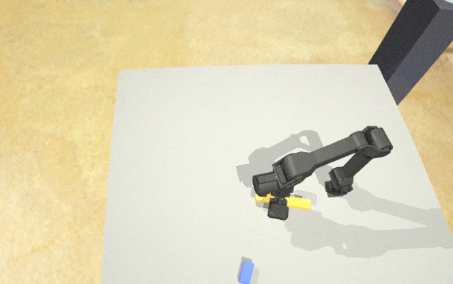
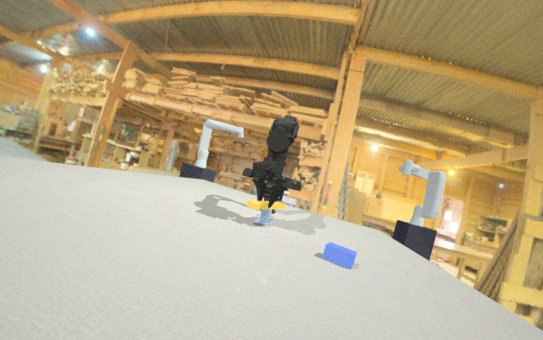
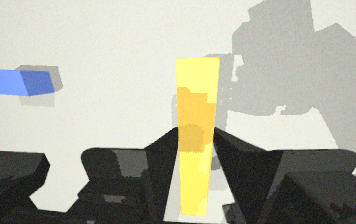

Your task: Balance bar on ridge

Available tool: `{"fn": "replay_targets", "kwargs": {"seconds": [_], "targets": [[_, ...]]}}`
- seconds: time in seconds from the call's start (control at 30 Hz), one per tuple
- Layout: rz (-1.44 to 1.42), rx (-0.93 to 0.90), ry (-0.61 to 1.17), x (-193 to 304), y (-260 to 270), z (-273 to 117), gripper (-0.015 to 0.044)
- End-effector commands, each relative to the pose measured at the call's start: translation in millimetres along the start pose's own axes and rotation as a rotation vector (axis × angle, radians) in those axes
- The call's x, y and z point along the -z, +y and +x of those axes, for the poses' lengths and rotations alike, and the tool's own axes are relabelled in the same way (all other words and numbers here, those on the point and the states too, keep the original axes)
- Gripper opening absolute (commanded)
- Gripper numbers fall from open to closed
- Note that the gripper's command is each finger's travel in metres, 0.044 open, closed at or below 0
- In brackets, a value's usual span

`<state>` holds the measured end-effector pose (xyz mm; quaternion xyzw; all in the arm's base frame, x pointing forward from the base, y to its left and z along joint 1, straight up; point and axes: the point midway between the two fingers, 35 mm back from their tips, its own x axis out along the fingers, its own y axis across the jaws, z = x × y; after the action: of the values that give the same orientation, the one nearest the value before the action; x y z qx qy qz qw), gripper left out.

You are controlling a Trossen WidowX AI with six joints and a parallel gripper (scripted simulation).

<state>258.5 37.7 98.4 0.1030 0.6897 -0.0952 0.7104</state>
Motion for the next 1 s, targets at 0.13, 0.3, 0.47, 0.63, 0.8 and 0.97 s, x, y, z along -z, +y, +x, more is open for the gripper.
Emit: {"fn": "replay_targets", "kwargs": {"seconds": [0.13,0.3,0.47,0.63,0.8,0.97], "targets": [[0.000,0.000,0.000,0.0,0.0,0.1,0.0173],[0.000,0.000,0.000,0.0,0.0,0.1,0.0185],[0.000,0.000,0.000,0.0,0.0,0.1,0.0185],[0.000,0.000,0.000,0.0,0.0,0.1,0.0185],[0.000,0.000,0.000,0.0,0.0,0.1,0.0290],[0.000,0.000,0.000,0.0,0.0,0.1,0.0421]]}}
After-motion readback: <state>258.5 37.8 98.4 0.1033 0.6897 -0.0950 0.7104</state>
